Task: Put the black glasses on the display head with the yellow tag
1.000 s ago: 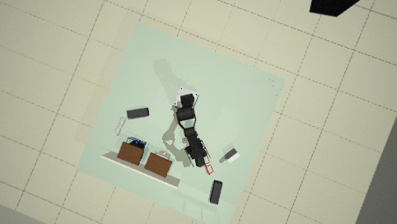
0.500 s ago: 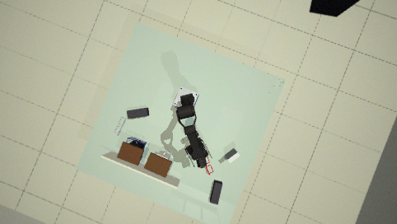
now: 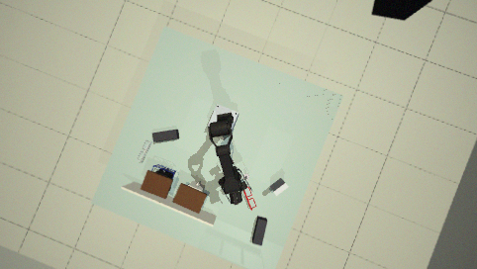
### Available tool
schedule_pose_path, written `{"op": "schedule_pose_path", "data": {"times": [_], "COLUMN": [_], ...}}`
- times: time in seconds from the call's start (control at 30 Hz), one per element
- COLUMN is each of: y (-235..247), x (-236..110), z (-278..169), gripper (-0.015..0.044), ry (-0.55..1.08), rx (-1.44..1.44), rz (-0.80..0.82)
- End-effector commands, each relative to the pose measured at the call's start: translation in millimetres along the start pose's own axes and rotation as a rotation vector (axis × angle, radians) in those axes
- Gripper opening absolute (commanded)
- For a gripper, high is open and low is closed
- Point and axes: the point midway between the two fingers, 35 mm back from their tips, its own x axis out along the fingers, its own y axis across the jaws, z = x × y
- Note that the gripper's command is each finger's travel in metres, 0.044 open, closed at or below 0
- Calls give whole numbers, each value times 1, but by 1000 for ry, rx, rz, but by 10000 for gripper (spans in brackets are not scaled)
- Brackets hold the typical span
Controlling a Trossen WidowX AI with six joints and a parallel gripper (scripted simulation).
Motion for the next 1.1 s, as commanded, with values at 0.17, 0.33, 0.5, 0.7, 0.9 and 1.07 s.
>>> {"op": "schedule_pose_path", "data": {"times": [0.17,0.33,0.5,0.7,0.9,1.07], "y": [-34,-56,-78,-106,-135,-156], "x": [-5,-6,-6,-5,-4,-3], "z": [37,55,69,84,94,99], "gripper": [0,0,0,0,0,0], "ry": [-14,-16,-18,-19,-19,-18], "rx": [-111,-177,-243,-321,-400,-457], "rz": [5,3,0,-4,-9,-12]}}
